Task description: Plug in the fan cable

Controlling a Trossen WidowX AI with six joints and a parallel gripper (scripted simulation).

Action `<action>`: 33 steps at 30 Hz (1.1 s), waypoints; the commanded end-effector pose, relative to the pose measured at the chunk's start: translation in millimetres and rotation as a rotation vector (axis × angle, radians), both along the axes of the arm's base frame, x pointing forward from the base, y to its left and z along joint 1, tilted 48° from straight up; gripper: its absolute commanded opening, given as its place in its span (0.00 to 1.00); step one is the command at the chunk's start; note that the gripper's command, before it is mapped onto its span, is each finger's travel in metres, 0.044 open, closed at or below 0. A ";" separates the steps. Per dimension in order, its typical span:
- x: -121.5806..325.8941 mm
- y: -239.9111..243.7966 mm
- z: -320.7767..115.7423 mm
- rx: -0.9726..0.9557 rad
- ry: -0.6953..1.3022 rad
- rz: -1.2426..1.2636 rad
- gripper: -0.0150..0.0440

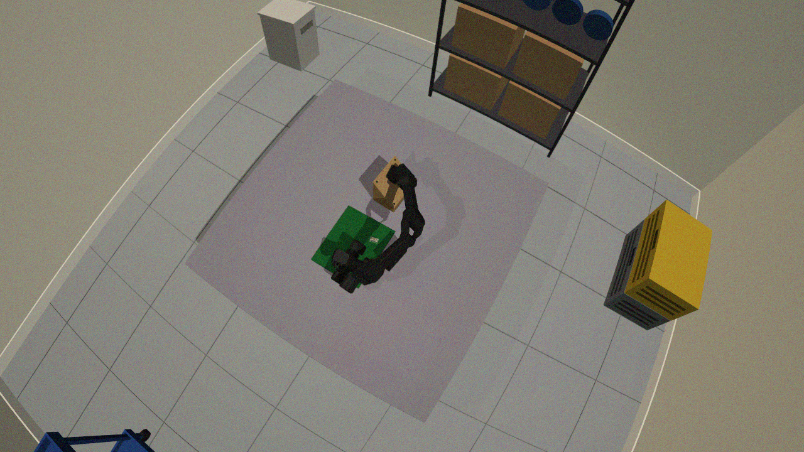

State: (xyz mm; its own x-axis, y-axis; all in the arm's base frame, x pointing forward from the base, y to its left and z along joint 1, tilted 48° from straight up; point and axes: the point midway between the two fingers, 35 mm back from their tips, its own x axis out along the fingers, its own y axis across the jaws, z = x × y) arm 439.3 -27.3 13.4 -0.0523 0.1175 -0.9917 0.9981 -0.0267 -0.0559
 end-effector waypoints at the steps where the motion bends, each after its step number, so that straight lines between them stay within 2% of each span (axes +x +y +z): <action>1: 0.9 -0.8 1.9 -0.052 -0.004 -0.009 0.25; 33: 7.9 7.2 19.9 -0.477 -0.082 -0.055 0.25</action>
